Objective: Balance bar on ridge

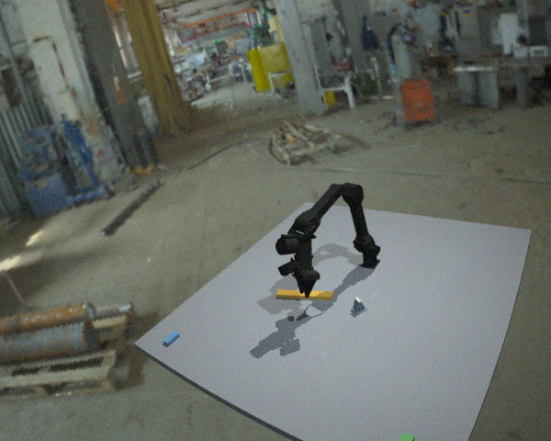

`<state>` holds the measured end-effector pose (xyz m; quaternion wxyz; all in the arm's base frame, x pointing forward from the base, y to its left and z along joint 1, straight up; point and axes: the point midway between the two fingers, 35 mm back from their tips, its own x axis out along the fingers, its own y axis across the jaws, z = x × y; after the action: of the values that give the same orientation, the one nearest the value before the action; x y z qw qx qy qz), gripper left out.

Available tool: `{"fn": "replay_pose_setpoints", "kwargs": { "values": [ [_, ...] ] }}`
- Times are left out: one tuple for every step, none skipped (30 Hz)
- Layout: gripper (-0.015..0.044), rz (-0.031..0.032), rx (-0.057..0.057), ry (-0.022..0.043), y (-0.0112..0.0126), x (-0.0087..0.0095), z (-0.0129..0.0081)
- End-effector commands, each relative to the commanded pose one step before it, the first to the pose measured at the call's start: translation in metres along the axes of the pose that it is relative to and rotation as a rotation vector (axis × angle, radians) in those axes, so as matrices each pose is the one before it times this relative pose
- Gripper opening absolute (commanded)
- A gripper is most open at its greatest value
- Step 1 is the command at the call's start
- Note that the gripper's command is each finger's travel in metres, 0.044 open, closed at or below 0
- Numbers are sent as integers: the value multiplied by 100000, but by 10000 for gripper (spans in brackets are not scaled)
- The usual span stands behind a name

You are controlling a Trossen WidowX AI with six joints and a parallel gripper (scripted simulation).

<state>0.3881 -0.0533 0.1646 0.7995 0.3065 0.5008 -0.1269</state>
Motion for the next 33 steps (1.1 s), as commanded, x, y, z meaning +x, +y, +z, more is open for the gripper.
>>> {"fn": "replay_pose_setpoints", "kwargs": {
  "values": [
    [315, -9208, 12611, 2638, -3306, 70, 639],
    [315, -1955, 2654, 617, -709, 58, 177],
    [315, -1947, 2649, 619, -704, 61, 182],
    [315, -1938, 2639, 627, -698, 63, 186],
    [315, -1926, 2615, 643, -686, 64, 187],
    [315, -1919, 2609, 647, -682, 67, 192],
    [315, -1911, 2595, 656, -674, 69, 195],
    [315, -1900, 2566, 674, -662, 69, 194],
    [315, -2029, 2713, 750, -696, 73, 204],
    [315, -2046, 2736, 764, -698, 77, 212],
    [315, -2040, 2726, 769, -693, 79, 217],
    [315, -2034, 2715, 774, -687, 82, 222],
    [315, -2029, 2704, 780, -682, 84, 227],
    [315, -2023, 2692, 786, -676, 87, 231],
    [315, -2018, 2679, 792, -671, 89, 236],
    [315, -2013, 2666, 799, -665, 92, 241],
    [315, -2009, 2652, 805, -659, 94, 245],
    [315, -2004, 2637, 812, -654, 97, 249],
    [315, -1656, 2171, 677, -536, 83, 211],
    [315, -993, 1298, 409, -319, 51, 129],
    [315, -331, 432, 137, -106, 18, 44],
    [315, 0, 0, 0, 0, 0, 0],
    [315, 0, 0, 0, 0, 0, 0],
    [315, 0, 0, 0, 0, 0, 0],
    [315, 0, 0, 0, 0, 0, 0],
    [315, 0, 0, 0, 0, 0, 0],
    [315, 1, 0, -1, 6, 123, 7],
    [315, 1, 0, -1, 12, 259, 14],
    [315, 1, 0, -1, 14, 348, 15],
    [315, 1, 0, -1, 14, 454, 15],
    [315, 0, 0, -1, 10, 577, 11],
    [315, 0, 0, 0, 2, 577, 2],
    [315, -1, 0, 1, -6, 597, -7]
  ]
}}
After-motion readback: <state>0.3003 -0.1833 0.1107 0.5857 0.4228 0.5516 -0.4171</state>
